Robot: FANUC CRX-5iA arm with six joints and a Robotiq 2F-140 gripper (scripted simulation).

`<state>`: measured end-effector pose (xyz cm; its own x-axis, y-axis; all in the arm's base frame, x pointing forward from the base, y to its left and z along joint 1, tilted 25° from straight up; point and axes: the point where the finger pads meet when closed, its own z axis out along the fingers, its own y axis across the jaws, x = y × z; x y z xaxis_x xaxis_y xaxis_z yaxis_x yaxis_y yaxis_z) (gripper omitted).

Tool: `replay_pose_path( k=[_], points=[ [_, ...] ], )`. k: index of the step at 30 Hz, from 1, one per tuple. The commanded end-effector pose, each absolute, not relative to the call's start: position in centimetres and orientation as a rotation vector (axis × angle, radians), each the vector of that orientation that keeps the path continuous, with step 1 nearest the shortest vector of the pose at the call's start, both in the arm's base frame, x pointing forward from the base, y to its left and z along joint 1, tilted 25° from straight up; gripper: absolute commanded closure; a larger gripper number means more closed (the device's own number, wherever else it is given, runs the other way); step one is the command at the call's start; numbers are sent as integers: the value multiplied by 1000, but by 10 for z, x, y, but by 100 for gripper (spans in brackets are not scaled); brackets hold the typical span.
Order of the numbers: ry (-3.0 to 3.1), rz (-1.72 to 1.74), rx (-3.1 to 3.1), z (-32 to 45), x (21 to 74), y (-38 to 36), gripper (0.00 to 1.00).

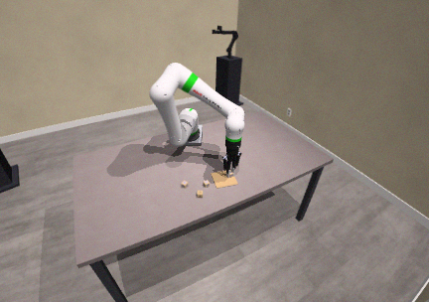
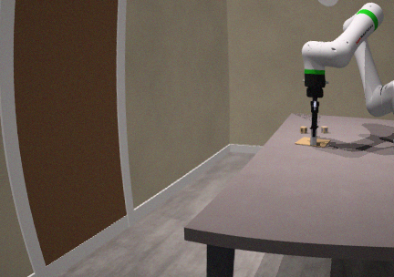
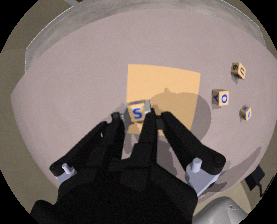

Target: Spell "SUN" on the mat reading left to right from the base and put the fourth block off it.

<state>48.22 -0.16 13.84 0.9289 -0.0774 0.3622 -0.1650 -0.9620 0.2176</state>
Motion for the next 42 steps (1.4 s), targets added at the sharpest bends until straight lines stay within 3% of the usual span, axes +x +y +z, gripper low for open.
replay_pose_path(
  k=[1,16,31,42],
  points=[
    [-181,520,2842,139,482,-1,84],
    [-181,520,2842,139,482,-1,72],
    [-181,520,2842,141,481,-1,72],
    [-181,520,2842,184,466,12,72]
  ],
)
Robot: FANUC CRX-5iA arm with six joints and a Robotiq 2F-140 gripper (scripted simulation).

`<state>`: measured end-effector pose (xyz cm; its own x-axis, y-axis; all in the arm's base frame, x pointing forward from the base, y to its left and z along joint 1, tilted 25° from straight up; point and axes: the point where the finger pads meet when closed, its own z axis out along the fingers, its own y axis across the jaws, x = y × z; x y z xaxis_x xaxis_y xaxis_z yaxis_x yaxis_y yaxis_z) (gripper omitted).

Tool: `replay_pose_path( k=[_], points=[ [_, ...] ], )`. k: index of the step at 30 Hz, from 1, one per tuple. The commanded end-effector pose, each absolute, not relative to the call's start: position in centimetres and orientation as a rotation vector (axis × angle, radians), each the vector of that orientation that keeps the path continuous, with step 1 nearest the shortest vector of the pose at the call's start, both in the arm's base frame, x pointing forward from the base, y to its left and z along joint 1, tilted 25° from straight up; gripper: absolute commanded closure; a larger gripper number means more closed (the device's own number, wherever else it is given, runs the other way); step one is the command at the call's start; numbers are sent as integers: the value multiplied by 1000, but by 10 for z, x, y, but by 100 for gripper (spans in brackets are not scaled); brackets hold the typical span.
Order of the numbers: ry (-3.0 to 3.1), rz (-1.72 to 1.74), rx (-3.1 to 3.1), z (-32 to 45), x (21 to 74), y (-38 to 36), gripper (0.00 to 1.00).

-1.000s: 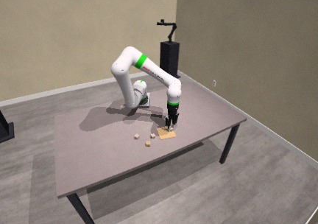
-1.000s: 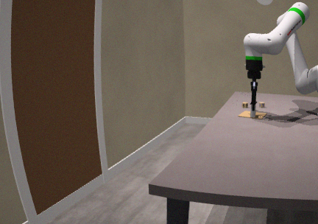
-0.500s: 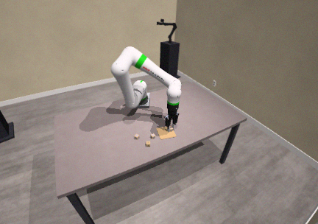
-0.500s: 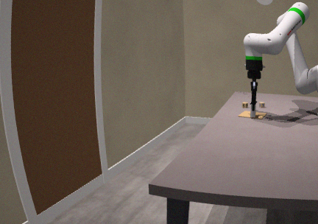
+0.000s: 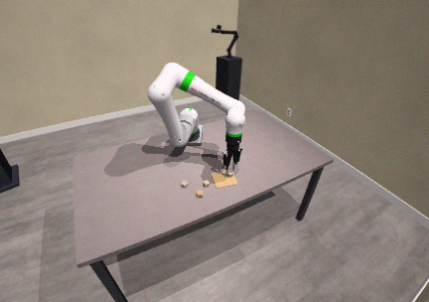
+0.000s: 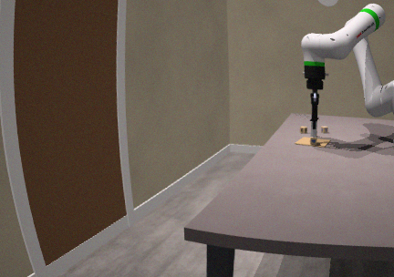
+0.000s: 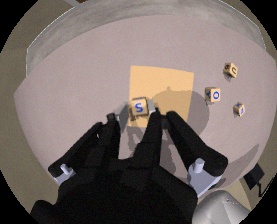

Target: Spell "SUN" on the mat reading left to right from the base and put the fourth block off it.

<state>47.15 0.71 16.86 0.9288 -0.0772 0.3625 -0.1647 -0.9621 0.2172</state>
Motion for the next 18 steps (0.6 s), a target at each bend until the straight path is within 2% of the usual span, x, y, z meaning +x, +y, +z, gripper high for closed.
replay_pose_path(
  k=[1,16,17,18],
  points=[
    [-181,520,2842,184,466,12,72],
    [-181,520,2842,220,452,22,72],
    [-181,520,2842,220,452,22,0],
    [-181,520,2842,220,452,22,0]
  ],
)
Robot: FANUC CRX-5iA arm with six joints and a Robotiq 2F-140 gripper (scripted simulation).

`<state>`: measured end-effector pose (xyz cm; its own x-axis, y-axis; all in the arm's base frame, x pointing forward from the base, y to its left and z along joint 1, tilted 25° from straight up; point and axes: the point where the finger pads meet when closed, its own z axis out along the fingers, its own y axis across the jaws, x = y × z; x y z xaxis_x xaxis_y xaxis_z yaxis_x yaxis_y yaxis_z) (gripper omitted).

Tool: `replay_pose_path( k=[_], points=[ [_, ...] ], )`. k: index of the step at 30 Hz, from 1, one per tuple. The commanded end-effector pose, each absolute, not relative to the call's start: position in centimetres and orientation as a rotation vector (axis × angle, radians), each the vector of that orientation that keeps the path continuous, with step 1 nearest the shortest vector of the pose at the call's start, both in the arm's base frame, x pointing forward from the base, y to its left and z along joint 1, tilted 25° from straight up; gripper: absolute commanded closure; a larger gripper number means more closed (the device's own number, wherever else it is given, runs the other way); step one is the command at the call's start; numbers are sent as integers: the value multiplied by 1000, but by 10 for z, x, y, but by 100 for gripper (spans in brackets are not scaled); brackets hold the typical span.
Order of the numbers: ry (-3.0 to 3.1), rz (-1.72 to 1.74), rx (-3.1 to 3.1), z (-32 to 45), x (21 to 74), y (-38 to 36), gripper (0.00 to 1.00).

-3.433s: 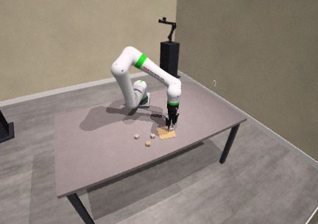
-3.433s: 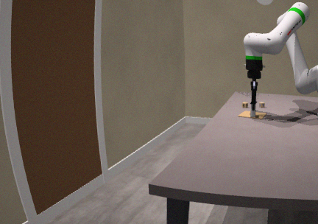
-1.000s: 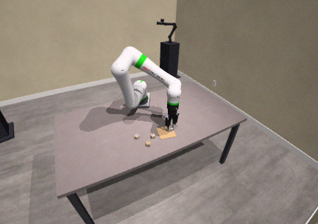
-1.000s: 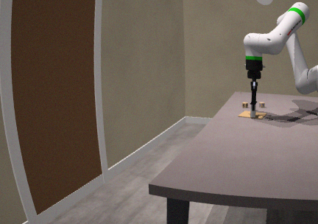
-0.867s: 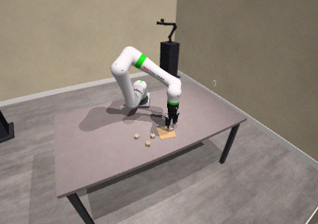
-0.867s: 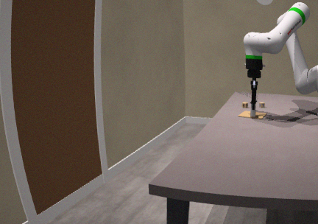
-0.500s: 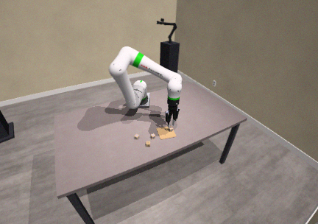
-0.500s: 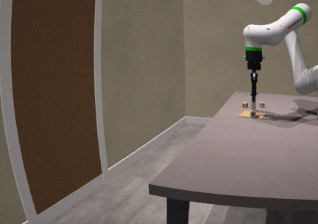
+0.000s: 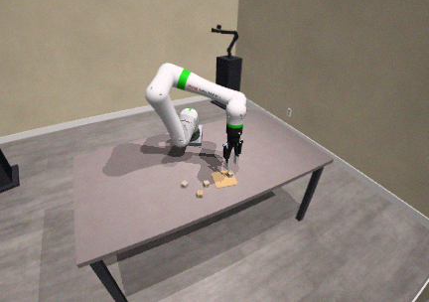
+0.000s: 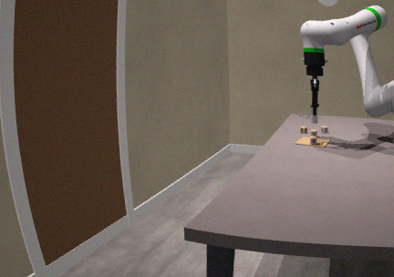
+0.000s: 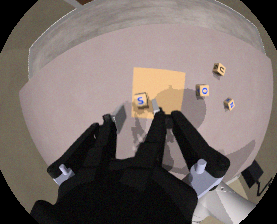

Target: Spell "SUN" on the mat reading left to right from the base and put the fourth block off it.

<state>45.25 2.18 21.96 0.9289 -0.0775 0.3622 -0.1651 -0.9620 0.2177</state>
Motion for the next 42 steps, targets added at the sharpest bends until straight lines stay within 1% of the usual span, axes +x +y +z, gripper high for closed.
replay_pose_path(
  k=[1,23,28,31,33,35,37,42],
  points=[
    [-181,520,2842,220,452,22,0],
    [-205,519,2845,222,455,16,0],
    [-425,523,2856,239,470,-50,0],
    [-506,531,2854,246,473,-75,0],
    [-567,538,2851,252,475,-95,0],
    [-567,538,2851,252,475,-95,0],
    [-676,555,2838,262,476,-132,0],
    [-809,583,2813,276,473,-180,0]
  ],
)
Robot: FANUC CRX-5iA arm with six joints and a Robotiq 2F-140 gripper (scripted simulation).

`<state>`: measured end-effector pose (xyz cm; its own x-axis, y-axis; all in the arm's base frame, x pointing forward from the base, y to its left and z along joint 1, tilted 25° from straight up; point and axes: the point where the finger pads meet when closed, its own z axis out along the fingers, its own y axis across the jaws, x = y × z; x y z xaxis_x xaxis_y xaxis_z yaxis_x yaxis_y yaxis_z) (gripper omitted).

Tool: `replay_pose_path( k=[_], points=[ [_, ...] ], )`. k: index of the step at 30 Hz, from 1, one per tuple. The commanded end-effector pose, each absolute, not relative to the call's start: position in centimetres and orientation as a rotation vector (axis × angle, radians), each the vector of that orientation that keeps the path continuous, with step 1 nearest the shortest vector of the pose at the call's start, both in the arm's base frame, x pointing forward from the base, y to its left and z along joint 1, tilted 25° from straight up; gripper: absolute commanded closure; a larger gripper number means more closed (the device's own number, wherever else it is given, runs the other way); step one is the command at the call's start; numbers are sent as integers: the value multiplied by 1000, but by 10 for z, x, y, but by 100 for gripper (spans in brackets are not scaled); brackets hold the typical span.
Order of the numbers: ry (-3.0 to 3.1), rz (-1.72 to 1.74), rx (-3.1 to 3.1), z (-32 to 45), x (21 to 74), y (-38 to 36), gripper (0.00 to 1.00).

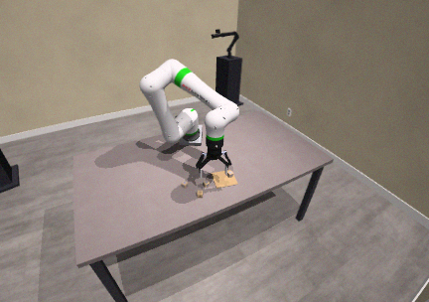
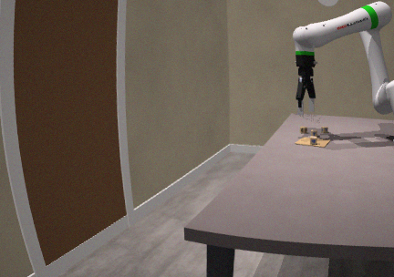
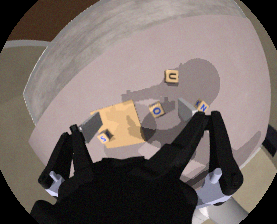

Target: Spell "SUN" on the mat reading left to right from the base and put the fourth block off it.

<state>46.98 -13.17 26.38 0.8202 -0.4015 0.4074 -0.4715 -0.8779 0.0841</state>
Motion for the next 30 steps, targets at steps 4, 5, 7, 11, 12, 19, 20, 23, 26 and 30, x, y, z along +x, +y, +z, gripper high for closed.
replay_pose_path(
  k=[4,5,7,11,12,19,20,23,26,30],
  points=[
    [-910,609,2786,288,467,-217,0],
    [-925,614,2781,289,466,-223,0],
    [-932,616,2779,290,465,-226,0],
    [-932,616,2779,290,465,-226,60],
    [-932,616,2779,290,465,-226,60],
    [-932,616,2779,290,465,-226,60],
    [-932,616,2779,290,465,-226,60],
    [-932,616,2779,290,465,-226,60],
    [-932,616,2779,290,465,-226,60],
    [-932,616,2779,290,465,-226,60]
  ],
)
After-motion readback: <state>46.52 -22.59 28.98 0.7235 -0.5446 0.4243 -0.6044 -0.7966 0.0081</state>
